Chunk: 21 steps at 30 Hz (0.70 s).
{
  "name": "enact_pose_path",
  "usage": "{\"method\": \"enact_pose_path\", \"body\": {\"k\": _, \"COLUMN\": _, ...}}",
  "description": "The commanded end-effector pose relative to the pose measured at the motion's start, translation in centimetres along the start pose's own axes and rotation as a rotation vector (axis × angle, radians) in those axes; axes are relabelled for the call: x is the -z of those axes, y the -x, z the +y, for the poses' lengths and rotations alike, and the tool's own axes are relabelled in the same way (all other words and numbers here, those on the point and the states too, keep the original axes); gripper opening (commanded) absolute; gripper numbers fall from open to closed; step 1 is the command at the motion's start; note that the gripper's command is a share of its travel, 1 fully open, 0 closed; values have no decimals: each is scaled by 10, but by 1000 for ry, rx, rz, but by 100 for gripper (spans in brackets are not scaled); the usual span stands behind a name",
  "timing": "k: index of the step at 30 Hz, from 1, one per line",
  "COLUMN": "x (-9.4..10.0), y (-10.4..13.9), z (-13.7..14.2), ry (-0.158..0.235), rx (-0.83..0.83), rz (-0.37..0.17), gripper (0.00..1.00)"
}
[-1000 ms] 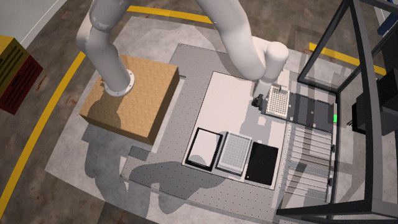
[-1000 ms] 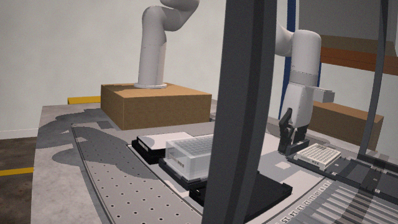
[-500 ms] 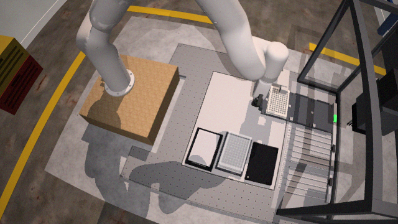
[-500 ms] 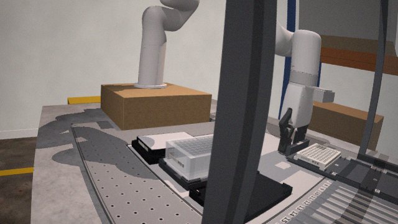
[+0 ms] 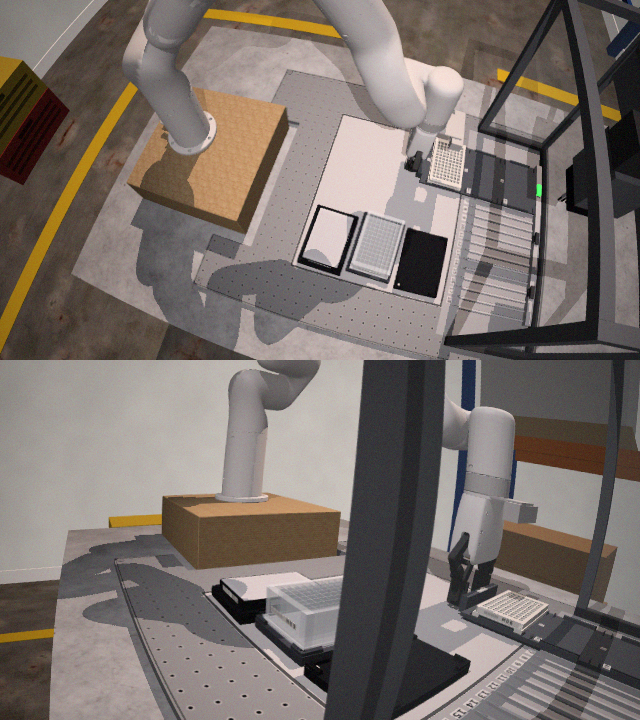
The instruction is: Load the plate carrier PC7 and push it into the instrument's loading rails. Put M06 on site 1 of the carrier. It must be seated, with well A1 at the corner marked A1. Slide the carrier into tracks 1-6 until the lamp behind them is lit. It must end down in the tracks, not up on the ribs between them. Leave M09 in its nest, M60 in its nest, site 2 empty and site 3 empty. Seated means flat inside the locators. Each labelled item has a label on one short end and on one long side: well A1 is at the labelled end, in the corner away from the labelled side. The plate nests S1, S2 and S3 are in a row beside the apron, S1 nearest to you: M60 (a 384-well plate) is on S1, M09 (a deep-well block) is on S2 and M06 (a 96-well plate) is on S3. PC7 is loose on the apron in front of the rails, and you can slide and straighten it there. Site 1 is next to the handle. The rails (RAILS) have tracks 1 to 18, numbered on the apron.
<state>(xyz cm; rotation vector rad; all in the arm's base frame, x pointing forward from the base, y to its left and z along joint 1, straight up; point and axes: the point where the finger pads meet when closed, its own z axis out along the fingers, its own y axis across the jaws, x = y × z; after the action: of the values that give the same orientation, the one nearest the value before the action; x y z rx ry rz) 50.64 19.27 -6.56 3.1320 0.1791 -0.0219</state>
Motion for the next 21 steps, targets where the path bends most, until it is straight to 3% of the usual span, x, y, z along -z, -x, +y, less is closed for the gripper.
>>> {"method": "enact_pose_path", "body": {"k": 1, "x": 4, "y": -2, "z": -2, "ry": -4, "rx": 1, "rz": 14, "gripper": 81}}
{"method": "enact_pose_path", "body": {"k": 21, "x": 4, "y": 7, "z": -2, "ry": -4, "rx": 1, "rz": 14, "gripper": 81}}
